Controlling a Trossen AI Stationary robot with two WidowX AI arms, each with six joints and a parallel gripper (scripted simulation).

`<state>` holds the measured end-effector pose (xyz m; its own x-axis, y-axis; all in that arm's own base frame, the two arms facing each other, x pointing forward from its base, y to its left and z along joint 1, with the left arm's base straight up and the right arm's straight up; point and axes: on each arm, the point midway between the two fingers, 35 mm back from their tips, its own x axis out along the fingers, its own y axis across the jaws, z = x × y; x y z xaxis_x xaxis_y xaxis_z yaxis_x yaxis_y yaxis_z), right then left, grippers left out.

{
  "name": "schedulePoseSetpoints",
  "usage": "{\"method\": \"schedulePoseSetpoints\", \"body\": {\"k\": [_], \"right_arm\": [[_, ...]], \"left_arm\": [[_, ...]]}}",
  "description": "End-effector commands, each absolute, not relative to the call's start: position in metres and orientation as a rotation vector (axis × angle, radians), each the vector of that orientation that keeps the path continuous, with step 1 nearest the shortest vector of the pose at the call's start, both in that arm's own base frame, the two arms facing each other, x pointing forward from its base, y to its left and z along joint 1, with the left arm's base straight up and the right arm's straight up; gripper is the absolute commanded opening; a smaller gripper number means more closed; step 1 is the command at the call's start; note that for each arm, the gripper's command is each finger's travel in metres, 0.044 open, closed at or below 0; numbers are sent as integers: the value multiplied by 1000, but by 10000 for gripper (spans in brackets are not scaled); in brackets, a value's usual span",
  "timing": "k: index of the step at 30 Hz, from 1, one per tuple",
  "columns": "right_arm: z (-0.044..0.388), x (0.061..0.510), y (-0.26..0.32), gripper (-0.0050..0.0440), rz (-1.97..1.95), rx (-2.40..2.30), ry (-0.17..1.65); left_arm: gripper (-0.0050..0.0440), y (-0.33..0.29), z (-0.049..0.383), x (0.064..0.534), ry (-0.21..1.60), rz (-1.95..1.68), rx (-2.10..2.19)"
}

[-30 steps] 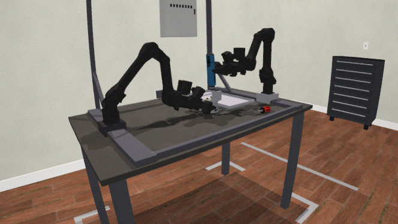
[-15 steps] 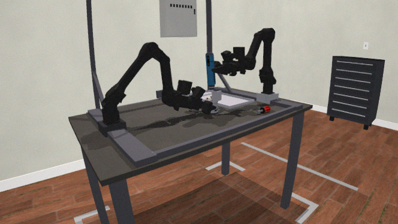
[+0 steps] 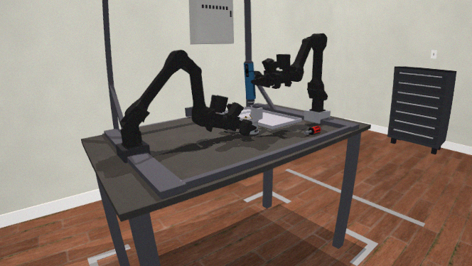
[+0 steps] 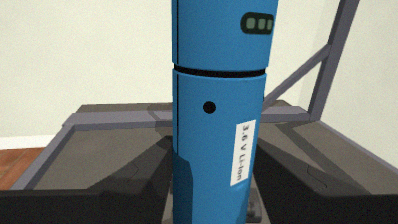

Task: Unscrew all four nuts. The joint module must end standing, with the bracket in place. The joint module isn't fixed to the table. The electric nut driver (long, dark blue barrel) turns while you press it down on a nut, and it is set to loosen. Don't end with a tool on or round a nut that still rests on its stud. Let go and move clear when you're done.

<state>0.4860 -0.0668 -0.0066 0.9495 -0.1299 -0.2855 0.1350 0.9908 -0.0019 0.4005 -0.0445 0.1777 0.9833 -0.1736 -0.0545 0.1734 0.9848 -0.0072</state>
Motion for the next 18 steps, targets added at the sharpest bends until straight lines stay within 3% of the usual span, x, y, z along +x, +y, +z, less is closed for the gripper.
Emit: {"method": "schedulePoseSetpoints", "body": {"k": [1, 18], "right_arm": [[10, 492, -68, 240, -136, 17, 249], [10, 492, -68, 240, -136, 17, 249]], "left_arm": [[161, -45, 212, 403, -34, -174, 1], [161, -45, 257, 399, -45, -174, 1]]}}
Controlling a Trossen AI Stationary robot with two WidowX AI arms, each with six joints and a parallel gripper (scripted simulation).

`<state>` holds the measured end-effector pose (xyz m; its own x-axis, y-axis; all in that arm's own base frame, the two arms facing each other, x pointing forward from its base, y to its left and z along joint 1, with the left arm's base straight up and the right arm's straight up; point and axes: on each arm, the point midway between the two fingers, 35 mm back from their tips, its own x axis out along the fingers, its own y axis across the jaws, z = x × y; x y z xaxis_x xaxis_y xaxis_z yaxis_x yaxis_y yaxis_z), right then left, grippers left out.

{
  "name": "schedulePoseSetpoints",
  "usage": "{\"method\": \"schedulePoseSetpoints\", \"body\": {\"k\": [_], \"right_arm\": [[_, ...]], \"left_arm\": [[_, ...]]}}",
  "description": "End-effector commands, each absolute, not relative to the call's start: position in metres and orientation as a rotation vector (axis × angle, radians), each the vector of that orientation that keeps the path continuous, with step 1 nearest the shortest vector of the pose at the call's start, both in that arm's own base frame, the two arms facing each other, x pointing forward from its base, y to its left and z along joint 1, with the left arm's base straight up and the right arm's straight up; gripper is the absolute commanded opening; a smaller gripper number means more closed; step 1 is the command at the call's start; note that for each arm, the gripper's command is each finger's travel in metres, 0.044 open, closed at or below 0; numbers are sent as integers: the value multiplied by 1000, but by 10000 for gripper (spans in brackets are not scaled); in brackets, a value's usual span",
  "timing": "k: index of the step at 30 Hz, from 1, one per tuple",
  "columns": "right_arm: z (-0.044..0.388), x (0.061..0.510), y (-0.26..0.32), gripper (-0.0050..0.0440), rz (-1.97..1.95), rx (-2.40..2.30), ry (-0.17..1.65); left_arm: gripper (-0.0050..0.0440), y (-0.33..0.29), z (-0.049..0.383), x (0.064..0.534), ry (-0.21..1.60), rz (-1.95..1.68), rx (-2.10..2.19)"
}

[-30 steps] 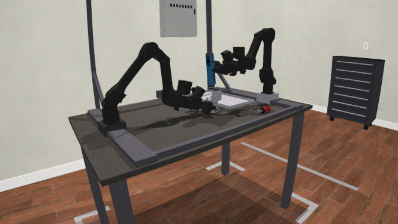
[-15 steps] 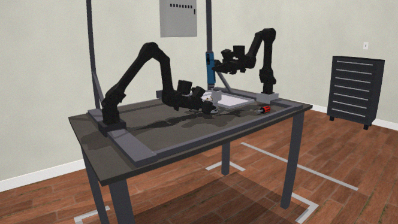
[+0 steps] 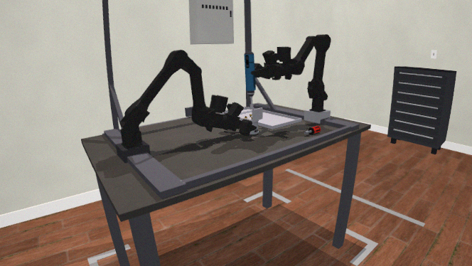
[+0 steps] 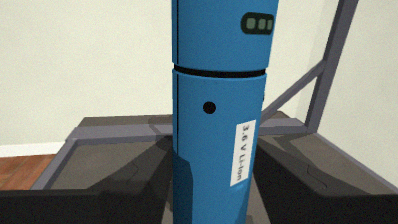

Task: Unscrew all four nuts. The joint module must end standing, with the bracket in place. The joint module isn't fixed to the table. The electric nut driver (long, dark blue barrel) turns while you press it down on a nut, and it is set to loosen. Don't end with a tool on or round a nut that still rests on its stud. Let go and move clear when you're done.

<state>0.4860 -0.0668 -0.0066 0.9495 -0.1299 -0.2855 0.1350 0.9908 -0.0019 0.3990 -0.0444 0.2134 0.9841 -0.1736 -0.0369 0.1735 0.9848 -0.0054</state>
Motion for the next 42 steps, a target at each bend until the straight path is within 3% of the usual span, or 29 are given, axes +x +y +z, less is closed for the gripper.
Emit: {"method": "schedulePoseSetpoints", "body": {"k": [1, 8, 22, 42], "right_arm": [[10, 492, -68, 240, -136, 17, 249], [10, 492, -68, 240, -136, 17, 249], [10, 492, -68, 240, -136, 17, 249], [10, 492, -68, 240, -136, 17, 249]], "left_arm": [[161, -45, 263, 398, -45, -174, 1], [161, -44, 295, 391, -45, -174, 1], [161, -45, 296, 392, -52, -174, 3], [161, -70, 232, 393, -43, -170, 5]]}}
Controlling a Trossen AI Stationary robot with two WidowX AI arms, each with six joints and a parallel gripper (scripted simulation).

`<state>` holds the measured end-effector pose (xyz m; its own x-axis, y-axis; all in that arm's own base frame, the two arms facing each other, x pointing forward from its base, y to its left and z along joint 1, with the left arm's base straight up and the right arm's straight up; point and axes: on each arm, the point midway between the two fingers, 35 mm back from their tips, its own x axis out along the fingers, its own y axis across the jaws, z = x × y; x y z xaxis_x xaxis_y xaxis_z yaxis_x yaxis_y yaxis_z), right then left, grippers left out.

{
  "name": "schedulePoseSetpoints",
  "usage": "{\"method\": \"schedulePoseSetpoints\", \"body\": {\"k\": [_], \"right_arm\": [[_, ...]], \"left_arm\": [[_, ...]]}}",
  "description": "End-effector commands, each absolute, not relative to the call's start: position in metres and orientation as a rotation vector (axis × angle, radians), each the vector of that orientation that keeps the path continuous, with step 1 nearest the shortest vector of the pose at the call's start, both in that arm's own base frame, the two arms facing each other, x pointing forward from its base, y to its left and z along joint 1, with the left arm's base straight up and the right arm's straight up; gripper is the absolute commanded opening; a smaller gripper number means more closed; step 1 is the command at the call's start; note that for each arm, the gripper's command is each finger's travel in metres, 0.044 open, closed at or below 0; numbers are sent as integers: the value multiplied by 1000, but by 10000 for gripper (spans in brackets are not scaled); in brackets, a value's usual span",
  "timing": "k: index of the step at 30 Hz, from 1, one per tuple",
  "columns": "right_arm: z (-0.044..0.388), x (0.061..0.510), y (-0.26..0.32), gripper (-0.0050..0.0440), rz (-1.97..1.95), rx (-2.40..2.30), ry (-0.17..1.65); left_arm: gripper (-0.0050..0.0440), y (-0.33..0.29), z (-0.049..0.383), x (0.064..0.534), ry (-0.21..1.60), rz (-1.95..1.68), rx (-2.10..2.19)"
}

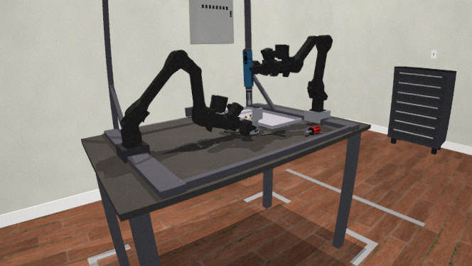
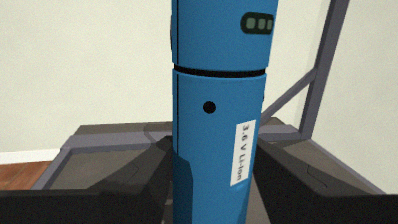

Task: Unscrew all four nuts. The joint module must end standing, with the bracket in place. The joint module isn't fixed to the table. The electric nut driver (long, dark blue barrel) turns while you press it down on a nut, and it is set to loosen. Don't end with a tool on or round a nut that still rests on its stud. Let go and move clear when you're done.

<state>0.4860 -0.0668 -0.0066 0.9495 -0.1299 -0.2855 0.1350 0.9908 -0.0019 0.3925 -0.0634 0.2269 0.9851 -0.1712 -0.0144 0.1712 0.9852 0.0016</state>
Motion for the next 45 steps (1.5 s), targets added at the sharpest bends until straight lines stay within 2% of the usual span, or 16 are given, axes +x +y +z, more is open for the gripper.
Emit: {"method": "schedulePoseSetpoints", "body": {"k": [1, 6, 28, 33, 45], "right_arm": [[10, 492, -68, 240, -136, 17, 249], [10, 492, -68, 240, -136, 17, 249], [10, 492, -68, 240, -136, 17, 249], [10, 492, -68, 240, -136, 17, 249], [10, 492, -68, 240, -136, 17, 249]], "left_arm": [[161, -71, 230, 393, -43, -170, 5], [161, -77, 218, 393, -43, -170, 5], [161, -79, 222, 394, -63, -171, -1], [161, -78, 204, 396, -43, -172, 4], [161, -78, 211, 397, -65, -171, 1]]}}
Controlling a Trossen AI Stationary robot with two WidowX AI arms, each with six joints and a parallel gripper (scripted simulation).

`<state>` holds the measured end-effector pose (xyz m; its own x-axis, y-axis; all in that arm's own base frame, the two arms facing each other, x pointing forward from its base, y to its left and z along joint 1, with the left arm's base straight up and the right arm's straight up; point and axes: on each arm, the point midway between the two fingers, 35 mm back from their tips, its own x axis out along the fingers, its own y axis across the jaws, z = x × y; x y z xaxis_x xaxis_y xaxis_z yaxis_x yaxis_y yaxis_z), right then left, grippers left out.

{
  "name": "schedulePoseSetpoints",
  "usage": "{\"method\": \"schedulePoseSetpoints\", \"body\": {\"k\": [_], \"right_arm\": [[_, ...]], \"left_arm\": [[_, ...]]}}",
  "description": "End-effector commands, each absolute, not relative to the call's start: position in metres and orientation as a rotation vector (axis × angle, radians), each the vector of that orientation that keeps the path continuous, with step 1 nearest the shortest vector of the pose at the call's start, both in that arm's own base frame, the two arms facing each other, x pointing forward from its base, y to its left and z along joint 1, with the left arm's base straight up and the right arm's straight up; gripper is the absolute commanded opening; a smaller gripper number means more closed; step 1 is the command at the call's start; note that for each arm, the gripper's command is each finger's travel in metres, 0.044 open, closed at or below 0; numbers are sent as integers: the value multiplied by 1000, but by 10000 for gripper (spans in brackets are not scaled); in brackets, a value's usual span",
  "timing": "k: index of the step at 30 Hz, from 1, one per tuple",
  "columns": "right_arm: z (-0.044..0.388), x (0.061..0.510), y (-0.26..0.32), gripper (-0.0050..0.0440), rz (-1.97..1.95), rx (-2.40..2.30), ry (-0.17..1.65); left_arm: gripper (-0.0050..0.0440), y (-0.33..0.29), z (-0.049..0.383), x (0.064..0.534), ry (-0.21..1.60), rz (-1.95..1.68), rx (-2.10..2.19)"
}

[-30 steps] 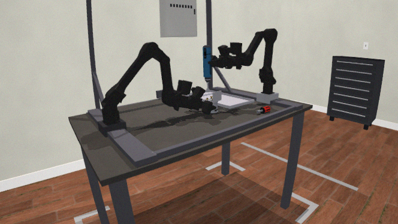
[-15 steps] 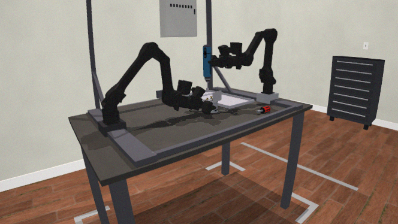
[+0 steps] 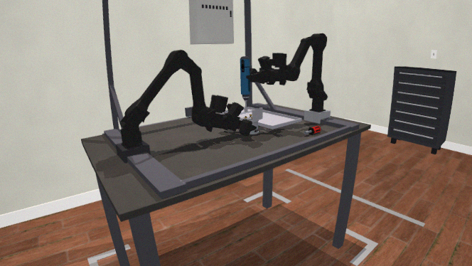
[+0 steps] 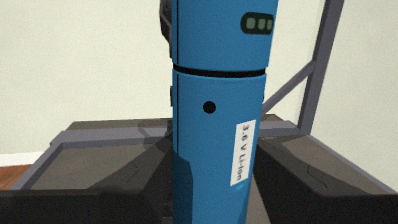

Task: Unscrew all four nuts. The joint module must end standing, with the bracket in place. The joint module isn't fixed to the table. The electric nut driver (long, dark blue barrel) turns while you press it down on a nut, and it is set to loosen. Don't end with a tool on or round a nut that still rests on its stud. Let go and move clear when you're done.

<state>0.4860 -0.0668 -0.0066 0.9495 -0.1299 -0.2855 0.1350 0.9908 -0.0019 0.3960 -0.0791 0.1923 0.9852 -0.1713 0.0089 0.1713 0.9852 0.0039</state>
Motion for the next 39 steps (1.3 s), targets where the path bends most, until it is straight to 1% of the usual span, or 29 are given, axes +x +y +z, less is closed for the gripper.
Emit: {"method": "schedulePoseSetpoints", "body": {"k": [1, 7, 12, 18, 19, 21, 27, 39], "right_arm": [[10, 492, -68, 240, -136, 17, 249], [10, 492, -68, 240, -136, 17, 249], [10, 492, -68, 240, -136, 17, 249], [10, 492, -68, 240, -136, 17, 249], [10, 492, -68, 240, -136, 17, 249], [10, 492, -68, 240, -136, 17, 249], [10, 492, -68, 240, -136, 17, 249], [10, 492, -68, 240, -136, 17, 249]], "left_arm": [[161, -78, 211, 397, -65, -171, 1], [161, -77, 188, 397, -43, -170, 4], [161, -77, 196, 398, -65, -171, 1], [161, -77, 196, 398, -65, -171, 1], [161, -77, 204, 399, -80, -171, -2], [161, -78, 204, 398, -61, -171, -4], [161, -80, 189, 399, -37, -170, -2], [161, -80, 168, 396, -43, -171, -7]]}}
